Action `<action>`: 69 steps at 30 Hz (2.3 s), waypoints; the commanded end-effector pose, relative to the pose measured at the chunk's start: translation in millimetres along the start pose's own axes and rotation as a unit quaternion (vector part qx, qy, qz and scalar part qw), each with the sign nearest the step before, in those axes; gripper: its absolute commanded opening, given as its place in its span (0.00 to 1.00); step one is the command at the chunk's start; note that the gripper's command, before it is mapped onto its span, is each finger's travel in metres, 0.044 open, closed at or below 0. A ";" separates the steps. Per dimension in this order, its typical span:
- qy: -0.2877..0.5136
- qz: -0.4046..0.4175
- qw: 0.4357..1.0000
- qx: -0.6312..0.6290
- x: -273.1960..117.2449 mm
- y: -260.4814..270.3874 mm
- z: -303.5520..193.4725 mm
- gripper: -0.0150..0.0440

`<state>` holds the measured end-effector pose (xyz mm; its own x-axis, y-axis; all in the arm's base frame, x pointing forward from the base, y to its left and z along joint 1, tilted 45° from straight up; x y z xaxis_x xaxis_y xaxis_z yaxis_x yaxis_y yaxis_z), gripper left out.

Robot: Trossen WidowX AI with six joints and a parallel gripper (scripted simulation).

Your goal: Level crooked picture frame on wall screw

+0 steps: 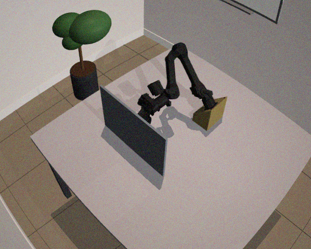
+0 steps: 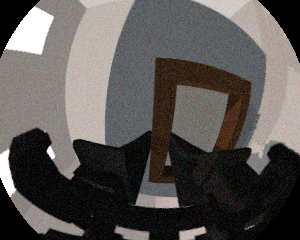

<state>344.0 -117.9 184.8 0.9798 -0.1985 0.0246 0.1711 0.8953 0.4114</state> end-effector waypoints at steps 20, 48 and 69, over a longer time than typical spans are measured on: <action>-0.003 0.006 1.000 -0.002 0.0 2.8 1.9 0.25; -0.003 0.006 1.000 -0.002 0.0 3.0 3.6 0.25; -0.003 0.006 1.000 -0.002 0.0 3.3 7.8 0.25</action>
<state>343.5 -120.2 186.7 0.9787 -0.2044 0.0198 0.1782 0.8934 0.4123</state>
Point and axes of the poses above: the point midway between the two fingers, 35 mm back from their tips, its own x axis out along the fingers, its own y axis across the jaws, z = x × y, the point moved 2 cm from there along -x, back along the fingers, and after that the axes turned 10 degrees about -x, right-handed, at the moved point
